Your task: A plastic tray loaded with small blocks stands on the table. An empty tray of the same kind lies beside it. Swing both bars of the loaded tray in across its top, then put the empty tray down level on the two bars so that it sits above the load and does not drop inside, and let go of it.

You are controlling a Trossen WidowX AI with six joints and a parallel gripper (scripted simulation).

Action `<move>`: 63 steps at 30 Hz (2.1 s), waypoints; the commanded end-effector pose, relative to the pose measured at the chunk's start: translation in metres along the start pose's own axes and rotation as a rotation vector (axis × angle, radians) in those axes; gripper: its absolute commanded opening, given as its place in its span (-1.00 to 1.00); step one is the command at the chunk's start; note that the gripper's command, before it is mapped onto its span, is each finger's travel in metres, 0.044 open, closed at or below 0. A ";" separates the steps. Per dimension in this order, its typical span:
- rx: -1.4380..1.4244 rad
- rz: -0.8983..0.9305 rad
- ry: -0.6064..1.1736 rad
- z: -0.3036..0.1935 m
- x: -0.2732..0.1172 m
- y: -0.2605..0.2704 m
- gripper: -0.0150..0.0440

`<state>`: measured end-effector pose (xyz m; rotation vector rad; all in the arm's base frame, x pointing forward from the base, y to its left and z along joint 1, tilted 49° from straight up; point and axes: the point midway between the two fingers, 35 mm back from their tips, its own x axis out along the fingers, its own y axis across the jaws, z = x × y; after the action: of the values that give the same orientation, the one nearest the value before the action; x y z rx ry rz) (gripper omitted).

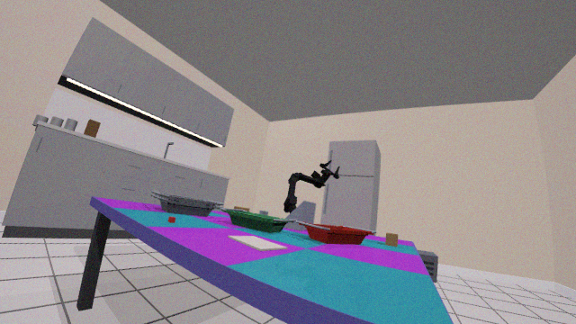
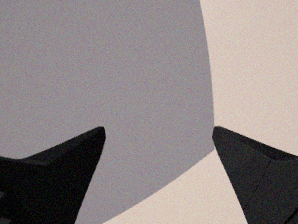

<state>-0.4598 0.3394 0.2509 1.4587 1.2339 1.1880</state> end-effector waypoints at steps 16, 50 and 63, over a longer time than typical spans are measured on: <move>-0.316 -0.073 -0.119 0.065 0.094 -0.041 -0.20; -1.140 -0.986 -0.565 0.533 0.225 -0.160 -0.20; -1.127 -1.614 -0.558 0.721 0.129 -0.175 -0.20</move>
<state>0.1852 0.5022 -0.0119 -0.1305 0.6036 0.2160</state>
